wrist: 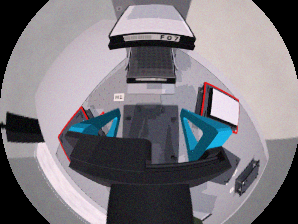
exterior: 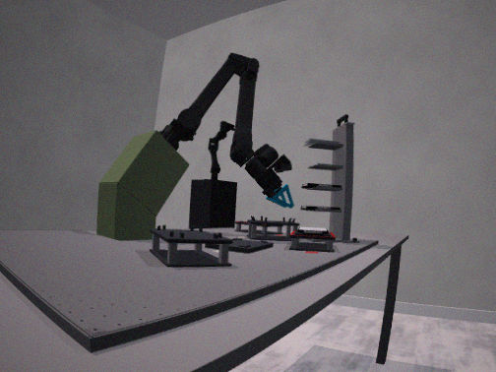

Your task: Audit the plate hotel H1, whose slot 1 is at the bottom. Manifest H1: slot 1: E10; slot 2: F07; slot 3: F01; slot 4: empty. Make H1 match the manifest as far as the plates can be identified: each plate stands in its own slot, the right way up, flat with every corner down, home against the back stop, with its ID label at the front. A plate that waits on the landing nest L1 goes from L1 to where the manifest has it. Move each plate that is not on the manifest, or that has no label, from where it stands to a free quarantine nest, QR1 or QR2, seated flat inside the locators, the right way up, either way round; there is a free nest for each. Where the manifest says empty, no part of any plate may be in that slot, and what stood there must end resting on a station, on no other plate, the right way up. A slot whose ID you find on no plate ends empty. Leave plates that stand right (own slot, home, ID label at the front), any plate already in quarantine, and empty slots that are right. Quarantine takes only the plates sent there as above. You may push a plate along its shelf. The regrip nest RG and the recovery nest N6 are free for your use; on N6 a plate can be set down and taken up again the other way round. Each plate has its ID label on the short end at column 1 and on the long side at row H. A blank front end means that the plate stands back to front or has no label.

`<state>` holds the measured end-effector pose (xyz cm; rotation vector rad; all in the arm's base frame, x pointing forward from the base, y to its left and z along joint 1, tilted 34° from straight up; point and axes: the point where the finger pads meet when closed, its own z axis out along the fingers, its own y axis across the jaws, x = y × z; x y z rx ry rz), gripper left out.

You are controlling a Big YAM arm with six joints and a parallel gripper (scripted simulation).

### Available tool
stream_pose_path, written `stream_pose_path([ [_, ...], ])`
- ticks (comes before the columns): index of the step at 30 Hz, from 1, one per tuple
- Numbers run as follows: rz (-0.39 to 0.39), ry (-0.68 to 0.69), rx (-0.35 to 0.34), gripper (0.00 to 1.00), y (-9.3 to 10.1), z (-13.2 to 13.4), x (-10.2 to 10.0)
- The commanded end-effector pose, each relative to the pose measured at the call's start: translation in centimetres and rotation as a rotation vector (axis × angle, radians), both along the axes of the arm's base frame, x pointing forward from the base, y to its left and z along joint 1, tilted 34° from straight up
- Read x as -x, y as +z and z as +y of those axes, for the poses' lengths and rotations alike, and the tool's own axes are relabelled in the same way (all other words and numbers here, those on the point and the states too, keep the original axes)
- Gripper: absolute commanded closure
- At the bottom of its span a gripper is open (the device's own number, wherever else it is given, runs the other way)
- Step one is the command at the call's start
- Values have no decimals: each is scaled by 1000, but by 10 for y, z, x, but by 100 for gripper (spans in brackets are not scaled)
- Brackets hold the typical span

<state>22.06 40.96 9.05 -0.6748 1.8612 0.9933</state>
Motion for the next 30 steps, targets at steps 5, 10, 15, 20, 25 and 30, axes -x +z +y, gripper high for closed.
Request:
stream_pose_path([
  [5,-6,-3,-8,0,5,1,-3],
  [10,-6,-3,-8,0,5,1,-3],
  [15,-6,-3,-8,0,5,1,-3],
  [20,1,2,13,0,-5,-4,3],
  [25,0,4,-1,0,-6,-6,9],
  [30,6,3,-3,0,-9,-11,14],
])
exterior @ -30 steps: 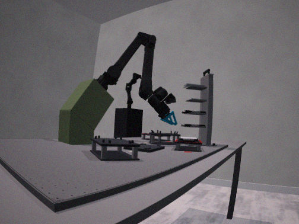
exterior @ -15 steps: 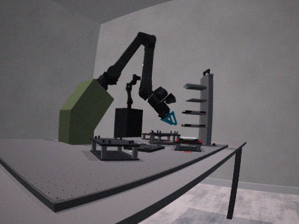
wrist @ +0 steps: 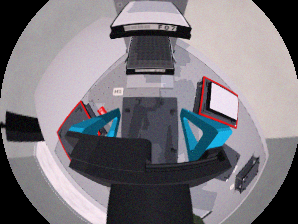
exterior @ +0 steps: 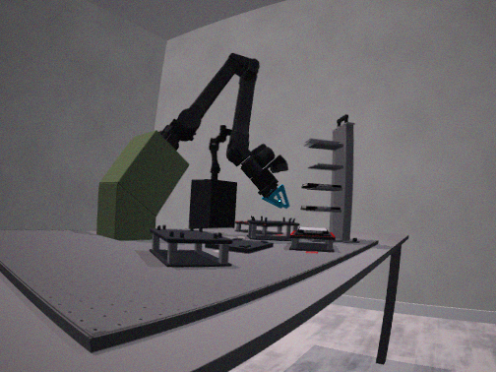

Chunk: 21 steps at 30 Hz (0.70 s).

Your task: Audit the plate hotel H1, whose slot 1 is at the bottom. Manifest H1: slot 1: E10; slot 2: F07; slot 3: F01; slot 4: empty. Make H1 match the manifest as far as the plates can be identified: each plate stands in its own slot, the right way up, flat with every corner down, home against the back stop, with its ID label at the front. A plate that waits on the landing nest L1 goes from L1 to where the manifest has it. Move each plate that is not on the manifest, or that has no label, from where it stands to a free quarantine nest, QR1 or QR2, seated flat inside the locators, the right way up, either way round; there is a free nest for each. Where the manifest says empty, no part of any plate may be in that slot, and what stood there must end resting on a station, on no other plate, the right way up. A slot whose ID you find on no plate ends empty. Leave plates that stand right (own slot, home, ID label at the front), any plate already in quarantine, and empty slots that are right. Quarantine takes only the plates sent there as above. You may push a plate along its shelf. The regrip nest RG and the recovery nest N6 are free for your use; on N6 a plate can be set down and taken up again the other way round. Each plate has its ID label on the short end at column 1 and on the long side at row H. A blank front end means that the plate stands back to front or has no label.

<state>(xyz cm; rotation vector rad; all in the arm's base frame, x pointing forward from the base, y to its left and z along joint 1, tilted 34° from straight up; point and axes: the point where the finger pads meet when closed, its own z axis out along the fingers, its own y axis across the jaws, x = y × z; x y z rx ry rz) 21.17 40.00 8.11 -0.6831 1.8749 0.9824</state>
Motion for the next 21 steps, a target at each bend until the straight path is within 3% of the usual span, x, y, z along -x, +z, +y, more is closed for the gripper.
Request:
stream_pose_path([
  [1,2,3,-20,0,-1,-2,7],
  [6,3,-3,-18,0,-5,-9,10],
  [8,-11,-2,-47,0,10,-10,11],
  [21,3,-2,-19,0,6,-28,20],
])
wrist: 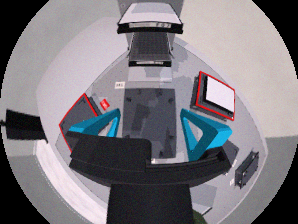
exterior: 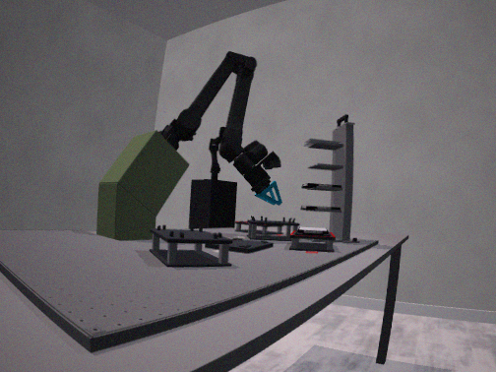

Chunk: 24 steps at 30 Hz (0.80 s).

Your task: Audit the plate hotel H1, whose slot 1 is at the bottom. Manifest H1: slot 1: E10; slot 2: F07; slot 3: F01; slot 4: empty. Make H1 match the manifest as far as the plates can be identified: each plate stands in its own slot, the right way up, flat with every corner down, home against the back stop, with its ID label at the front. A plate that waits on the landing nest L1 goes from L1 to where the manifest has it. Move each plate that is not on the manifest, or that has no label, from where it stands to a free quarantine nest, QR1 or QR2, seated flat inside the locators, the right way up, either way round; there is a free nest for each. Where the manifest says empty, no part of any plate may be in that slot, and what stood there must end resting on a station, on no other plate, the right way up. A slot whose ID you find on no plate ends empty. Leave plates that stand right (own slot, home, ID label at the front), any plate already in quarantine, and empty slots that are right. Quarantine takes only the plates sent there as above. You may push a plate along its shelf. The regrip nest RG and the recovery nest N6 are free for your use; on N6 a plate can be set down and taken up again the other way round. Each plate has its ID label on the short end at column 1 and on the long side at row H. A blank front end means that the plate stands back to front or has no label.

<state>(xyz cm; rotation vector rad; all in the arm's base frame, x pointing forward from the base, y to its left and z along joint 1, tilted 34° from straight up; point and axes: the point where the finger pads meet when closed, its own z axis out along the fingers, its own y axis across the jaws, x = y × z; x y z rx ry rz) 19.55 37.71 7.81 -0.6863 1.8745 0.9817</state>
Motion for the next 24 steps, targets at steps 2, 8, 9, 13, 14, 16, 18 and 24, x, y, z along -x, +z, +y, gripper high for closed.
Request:
stream_pose_path([
  [2,4,-2,-21,0,10,-7,6],
  [8,4,-3,-21,0,12,-14,10],
  [9,4,-3,-21,0,12,-14,10],
  [13,4,-3,-21,0,14,-20,13],
  [14,4,-4,-21,0,14,-21,13],
  [16,4,-4,-22,0,15,-24,15],
  [18,4,-3,-22,0,16,-26,17],
  [24,4,-3,-21,0,18,-35,21],
])
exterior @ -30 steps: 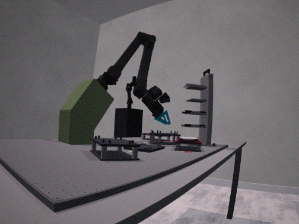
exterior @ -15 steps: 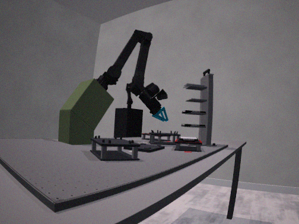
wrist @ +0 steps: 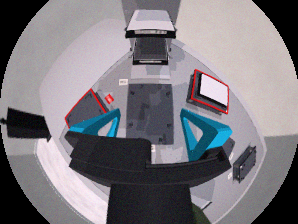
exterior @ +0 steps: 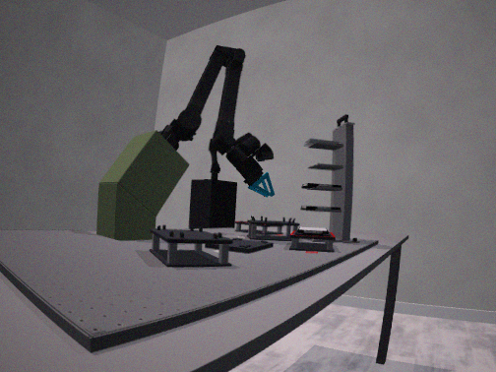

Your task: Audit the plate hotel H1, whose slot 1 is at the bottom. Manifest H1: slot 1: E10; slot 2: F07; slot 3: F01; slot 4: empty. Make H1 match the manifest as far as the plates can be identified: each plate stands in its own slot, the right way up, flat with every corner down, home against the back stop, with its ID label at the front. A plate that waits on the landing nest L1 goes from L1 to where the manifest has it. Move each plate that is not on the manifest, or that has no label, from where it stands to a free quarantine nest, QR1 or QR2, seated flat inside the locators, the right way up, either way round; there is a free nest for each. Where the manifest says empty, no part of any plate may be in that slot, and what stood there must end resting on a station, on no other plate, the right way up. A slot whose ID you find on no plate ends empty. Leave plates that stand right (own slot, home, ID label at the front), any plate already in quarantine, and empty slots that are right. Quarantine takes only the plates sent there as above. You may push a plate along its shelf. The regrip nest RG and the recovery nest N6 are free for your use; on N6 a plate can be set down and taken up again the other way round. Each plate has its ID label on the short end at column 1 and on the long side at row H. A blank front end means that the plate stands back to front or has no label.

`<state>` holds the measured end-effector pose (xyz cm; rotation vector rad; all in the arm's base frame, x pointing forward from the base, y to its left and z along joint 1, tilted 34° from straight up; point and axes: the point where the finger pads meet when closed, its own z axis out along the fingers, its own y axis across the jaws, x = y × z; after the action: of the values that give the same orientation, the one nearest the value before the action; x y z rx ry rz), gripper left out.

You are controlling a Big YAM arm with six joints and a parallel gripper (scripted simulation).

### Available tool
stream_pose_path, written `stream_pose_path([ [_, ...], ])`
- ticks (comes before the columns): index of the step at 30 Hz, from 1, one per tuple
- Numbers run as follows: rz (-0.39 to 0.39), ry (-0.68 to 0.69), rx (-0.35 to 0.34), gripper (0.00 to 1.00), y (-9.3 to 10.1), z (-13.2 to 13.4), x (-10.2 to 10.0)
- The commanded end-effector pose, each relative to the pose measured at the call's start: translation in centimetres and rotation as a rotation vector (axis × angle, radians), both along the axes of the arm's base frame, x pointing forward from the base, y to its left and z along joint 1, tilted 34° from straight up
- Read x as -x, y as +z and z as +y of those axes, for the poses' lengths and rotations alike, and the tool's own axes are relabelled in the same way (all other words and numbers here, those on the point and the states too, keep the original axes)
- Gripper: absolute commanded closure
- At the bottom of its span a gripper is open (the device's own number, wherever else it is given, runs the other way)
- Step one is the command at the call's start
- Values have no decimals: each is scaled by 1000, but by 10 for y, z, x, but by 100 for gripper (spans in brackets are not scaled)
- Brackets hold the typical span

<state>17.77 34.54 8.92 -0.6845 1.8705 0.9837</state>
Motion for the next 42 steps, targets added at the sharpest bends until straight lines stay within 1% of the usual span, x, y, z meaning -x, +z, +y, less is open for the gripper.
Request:
stream_pose_path([
  [1,6,-2,-18,0,7,-3,4],
  [6,6,-2,-17,0,8,-9,7],
  [8,5,-16,-17,0,14,-15,1],
  [17,-15,-10,-14,0,41,-30,0],
  [19,-15,-10,-14,0,41,-30,0],
  [22,-21,-10,-24,0,55,-32,-2],
  [25,-31,-10,-40,0,74,-33,-4],
  [34,-39,-10,-47,0,107,-51,-4],
  [36,-39,-10,-47,0,107,-51,-4],
  [42,-44,-10,-51,0,127,-63,-3],
])
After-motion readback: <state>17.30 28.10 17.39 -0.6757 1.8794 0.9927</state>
